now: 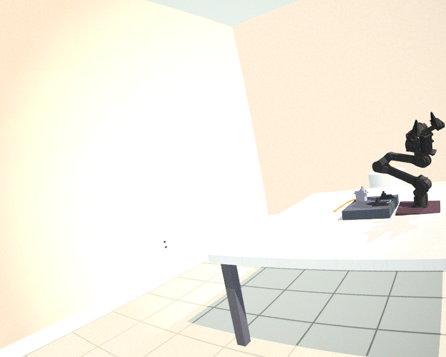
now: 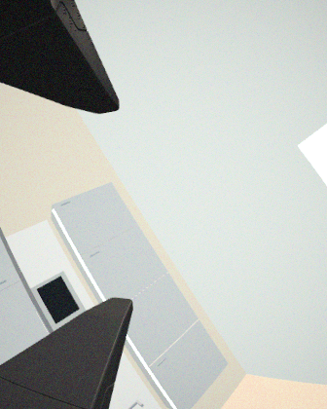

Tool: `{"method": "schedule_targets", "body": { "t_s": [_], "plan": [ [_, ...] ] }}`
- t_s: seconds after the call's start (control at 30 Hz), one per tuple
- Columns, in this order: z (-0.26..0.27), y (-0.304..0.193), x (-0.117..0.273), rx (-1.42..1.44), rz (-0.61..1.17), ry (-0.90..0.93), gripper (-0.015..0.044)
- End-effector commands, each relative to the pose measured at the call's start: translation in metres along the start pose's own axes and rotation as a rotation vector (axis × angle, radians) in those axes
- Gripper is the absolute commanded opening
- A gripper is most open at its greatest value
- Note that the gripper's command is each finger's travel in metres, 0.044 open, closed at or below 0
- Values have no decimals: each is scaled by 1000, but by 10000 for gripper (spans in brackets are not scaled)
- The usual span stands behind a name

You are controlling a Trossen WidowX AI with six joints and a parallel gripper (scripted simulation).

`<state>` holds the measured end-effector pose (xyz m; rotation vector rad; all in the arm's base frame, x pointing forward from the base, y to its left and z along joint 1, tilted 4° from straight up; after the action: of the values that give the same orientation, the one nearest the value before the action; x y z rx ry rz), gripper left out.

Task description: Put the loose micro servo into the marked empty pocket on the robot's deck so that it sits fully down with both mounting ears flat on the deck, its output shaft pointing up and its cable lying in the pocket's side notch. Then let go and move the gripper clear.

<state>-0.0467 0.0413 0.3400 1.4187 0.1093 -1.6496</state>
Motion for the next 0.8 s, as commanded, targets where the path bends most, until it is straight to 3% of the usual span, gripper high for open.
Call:
{"method": "schedule_targets", "body": {
  "t_s": [0.0, 0.77],
  "plan": [
    [0, 0, 0, 6, 1, 0, 426],
    [9, -24, -41, 527, 90, -6, 440]
  ]
}}
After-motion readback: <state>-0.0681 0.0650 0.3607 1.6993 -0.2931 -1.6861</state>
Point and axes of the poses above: the point midway between the two fingers, 35 mm back from their tips, its own x axis back along the fingers, its own z axis across the jaws, y = z × x, the point moved 9 cm from there along x, back along the fingers, and after that the axes turned 2 degrees about -x, right-handed, at the moved point
